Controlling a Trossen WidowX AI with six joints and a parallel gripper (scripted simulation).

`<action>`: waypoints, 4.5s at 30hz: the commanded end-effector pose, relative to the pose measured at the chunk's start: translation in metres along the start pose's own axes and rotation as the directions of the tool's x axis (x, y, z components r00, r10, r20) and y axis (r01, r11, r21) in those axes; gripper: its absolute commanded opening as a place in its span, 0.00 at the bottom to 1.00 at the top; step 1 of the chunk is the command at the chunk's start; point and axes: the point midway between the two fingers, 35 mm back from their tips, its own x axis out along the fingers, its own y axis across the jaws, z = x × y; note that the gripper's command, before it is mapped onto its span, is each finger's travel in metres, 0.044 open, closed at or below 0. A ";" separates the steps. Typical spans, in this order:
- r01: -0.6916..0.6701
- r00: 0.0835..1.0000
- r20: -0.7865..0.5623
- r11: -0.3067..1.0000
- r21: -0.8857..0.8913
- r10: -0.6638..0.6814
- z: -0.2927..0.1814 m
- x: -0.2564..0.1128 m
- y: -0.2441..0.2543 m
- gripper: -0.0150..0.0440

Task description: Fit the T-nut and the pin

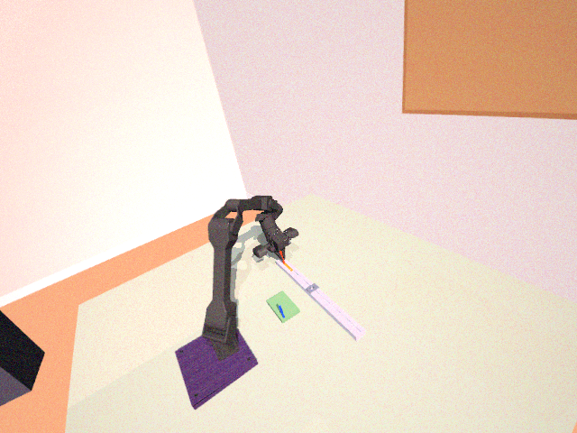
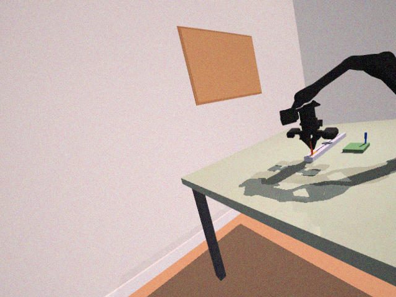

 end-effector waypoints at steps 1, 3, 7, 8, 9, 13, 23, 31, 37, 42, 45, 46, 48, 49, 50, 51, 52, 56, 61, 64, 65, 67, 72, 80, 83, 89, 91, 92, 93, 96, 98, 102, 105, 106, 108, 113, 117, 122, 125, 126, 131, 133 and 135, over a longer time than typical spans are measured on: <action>0.011 1.000 -0.002 1.000 -0.008 -0.011 -0.001 0.001 0.001 0.00; 0.015 1.000 -0.002 1.000 -0.009 -0.015 -0.001 0.001 0.001 0.00; 0.022 1.000 -0.002 1.000 -0.011 -0.022 -0.001 0.001 0.002 0.00; 0.024 1.000 -0.002 1.000 -0.011 -0.024 -0.001 0.001 0.002 0.00; 0.025 1.000 -0.002 1.000 -0.011 -0.025 -0.001 0.001 0.002 0.00; 0.032 0.999 -0.002 0.999 -0.013 -0.032 -0.001 0.001 0.002 0.00; 0.036 0.999 -0.001 0.999 -0.012 -0.036 0.003 0.002 0.003 0.00; 0.030 1.000 0.000 1.000 -0.008 -0.030 0.013 0.003 0.003 0.00; 0.028 1.000 0.001 1.000 -0.007 -0.028 0.022 0.005 0.003 0.00; 0.028 1.000 0.001 1.000 -0.007 -0.028 0.029 0.007 0.003 0.00; 0.028 1.000 0.001 1.000 -0.007 -0.028 0.033 0.008 0.003 0.00; 0.028 1.000 0.002 1.000 -0.007 -0.028 0.034 0.008 0.003 0.00; 0.028 1.000 0.002 1.000 -0.007 -0.028 0.037 0.009 0.003 0.00; 0.028 1.000 0.002 1.000 -0.007 -0.028 0.038 0.009 0.003 0.00; 0.028 1.000 0.002 1.000 -0.007 -0.028 0.040 0.010 0.003 0.00; 0.028 1.000 0.002 1.000 -0.007 -0.028 0.041 0.010 0.003 0.00; 0.028 1.000 0.002 1.000 -0.007 -0.028 0.042 0.010 0.003 0.00; 0.028 1.000 0.003 1.000 -0.007 -0.028 0.048 0.012 0.003 0.00; 0.028 1.000 0.003 1.000 -0.007 -0.028 0.055 0.013 0.003 0.00; 0.028 1.000 0.003 1.000 -0.007 -0.028 0.059 0.014 0.003 0.00; 0.028 1.000 0.004 1.000 -0.007 -0.028 0.060 0.015 0.003 0.00; 0.028 1.000 0.004 1.000 -0.007 -0.028 0.063 0.015 0.003 0.00; 0.028 1.000 0.004 1.000 -0.007 -0.028 0.070 0.017 0.003 0.00; 0.028 1.000 0.005 1.000 -0.007 -0.028 0.081 0.019 0.003 0.00; 0.028 1.000 0.005 1.000 -0.007 -0.028 0.085 0.020 0.003 0.00; 0.028 1.000 0.006 1.000 -0.007 -0.028 0.093 0.022 0.003 0.00; 0.028 1.000 0.006 1.000 -0.007 -0.028 0.096 0.023 0.003 0.00; 0.028 1.000 0.006 1.000 -0.007 -0.028 0.097 0.023 0.003 0.00; 0.028 1.000 0.006 1.000 -0.007 -0.028 0.099 0.024 0.003 0.00; 0.028 1.000 0.007 1.000 -0.007 -0.028 0.103 0.025 0.003 0.00; 0.028 1.000 0.007 1.000 -0.007 -0.028 0.106 0.025 0.003 0.00; 0.028 1.000 0.007 1.000 -0.007 -0.028 0.111 0.027 0.003 0.00; 0.028 1.000 0.008 1.000 -0.007 -0.028 0.115 0.028 0.003 0.00; 0.028 1.000 0.008 1.000 -0.007 -0.028 0.117 0.028 0.003 0.00; 0.028 1.000 0.008 1.000 -0.007 -0.028 0.119 0.028 0.004 0.00; 0.028 1.000 0.009 1.000 -0.007 -0.028 0.127 0.030 0.004 0.00; 0.028 1.000 0.009 1.000 -0.007 -0.027 0.132 0.031 0.004 0.00; 0.028 1.000 0.009 1.000 -0.007 -0.027 0.133 0.032 0.004 0.00; 0.028 1.000 0.009 1.000 -0.007 -0.027 0.134 0.032 0.004 0.00; 0.028 1.000 0.009 1.000 -0.007 -0.027 0.134 0.032 0.004 0.00; 0.028 1.000 0.009 1.000 -0.007 -0.027 0.136 0.032 0.004 0.00; 0.028 1.000 0.009 1.000 -0.007 -0.027 0.137 0.032 0.004 0.00; 0.027 1.000 0.009 1.000 -0.007 -0.027 0.137 0.033 0.004 0.00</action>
